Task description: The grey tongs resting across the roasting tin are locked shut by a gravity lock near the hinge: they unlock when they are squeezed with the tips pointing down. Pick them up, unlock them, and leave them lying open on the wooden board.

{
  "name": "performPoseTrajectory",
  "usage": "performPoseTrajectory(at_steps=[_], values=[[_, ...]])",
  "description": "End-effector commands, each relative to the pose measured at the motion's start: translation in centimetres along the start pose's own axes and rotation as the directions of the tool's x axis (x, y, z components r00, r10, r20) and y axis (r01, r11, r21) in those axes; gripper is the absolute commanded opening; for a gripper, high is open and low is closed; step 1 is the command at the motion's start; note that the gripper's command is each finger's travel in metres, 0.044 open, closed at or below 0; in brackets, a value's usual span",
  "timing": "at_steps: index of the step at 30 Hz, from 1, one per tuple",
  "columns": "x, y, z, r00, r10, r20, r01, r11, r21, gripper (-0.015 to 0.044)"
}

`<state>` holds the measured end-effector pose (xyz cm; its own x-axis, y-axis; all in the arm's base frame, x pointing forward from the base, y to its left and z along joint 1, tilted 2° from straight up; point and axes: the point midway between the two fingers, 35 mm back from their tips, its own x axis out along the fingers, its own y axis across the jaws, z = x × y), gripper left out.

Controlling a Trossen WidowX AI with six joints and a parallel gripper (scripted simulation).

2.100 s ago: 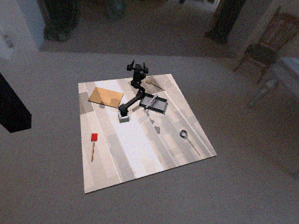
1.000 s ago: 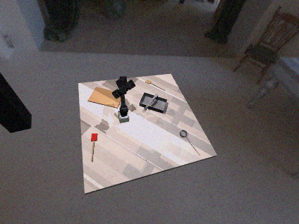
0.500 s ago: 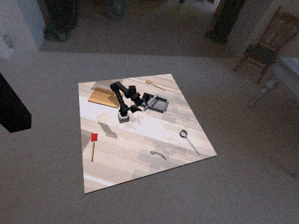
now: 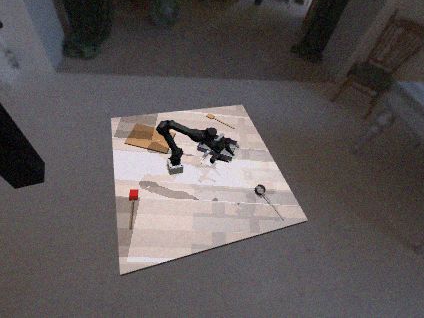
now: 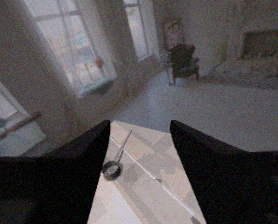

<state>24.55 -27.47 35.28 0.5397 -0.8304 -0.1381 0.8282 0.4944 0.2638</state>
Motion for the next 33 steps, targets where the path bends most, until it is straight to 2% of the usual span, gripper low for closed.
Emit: performPoseTrajectory(at_steps=[1,7,13,19,24,28,30,33], values=[[0.8,4.3,-5.2,0.985,0.063,-0.163,-0.081,0.991,-0.107,0.0260],[-0.5,10.3,-13.6,0.915,0.123,-0.385,-0.231,0.941,-0.248,0.0260],[-4.5,15.2,-22.1,0.800,0.121,-0.588,-0.430,0.799,-0.421,0.0260],[-10.6,17.9,-30.3,0.680,0.032,-0.733,-0.644,0.504,-0.575,0.0260],[-16.9,18.3,-36.2,0.621,-0.079,-0.780,-0.766,0.152,-0.625,0.0260],[-21.9,17.4,-40.0,0.611,-0.170,-0.773,-0.792,-0.151,-0.592,0.0260],[-22.8,17.2,-40.6,0.613,-0.184,-0.768,-0.788,-0.202,-0.581,0.0260],[-22.8,17.2,-40.6,0.613,-0.184,-0.768,-0.788,-0.202,-0.581,0.0260]])
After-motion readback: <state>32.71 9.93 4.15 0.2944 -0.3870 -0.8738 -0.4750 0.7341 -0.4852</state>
